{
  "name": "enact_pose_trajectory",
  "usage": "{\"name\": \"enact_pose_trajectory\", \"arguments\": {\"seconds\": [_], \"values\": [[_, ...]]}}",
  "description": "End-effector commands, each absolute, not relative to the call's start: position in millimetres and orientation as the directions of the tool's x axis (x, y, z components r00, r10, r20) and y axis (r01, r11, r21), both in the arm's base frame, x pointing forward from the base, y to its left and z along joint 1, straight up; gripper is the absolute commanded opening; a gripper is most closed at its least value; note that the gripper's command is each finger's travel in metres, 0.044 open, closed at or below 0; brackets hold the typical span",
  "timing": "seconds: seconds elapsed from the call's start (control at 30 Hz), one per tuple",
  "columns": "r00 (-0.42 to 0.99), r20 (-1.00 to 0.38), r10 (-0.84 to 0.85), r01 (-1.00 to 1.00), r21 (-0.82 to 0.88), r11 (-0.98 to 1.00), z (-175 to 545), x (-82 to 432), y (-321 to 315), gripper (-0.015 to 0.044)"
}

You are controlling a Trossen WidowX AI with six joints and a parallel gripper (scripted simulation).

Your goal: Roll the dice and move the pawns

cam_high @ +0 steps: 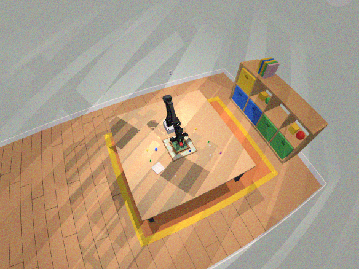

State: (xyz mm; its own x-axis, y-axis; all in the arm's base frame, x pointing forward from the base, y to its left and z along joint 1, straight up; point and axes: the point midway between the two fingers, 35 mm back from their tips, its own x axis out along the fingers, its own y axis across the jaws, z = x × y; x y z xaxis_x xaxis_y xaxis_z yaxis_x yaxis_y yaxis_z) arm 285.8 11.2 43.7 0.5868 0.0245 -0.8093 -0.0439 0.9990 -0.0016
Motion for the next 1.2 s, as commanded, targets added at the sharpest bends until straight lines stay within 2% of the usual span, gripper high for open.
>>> {"name": "enact_pose_trajectory", "arguments": {"seconds": [0.0, 0.17, 0.57, 1.1, 1.17], "values": [[0.684, -0.728, 0.033, -0.048, 0.0, 0.999, 42.3, 285.6, 11.6, 0.0], [0.766, -0.642, 0.036, -0.048, -0.001, 0.999, 43.1, 284.4, 11.2, 0.0], [0.764, -0.644, 0.036, -0.048, -0.001, 0.999, 83.0, 249.6, 12.1, 0.0], [0.763, -0.645, 0.041, -0.054, -0.001, 0.999, 81.6, 249.4, 12.6, 0.0], [0.763, -0.645, 0.041, -0.054, -0.001, 0.999, 81.6, 249.4, 12.6, 0.0052]]}}
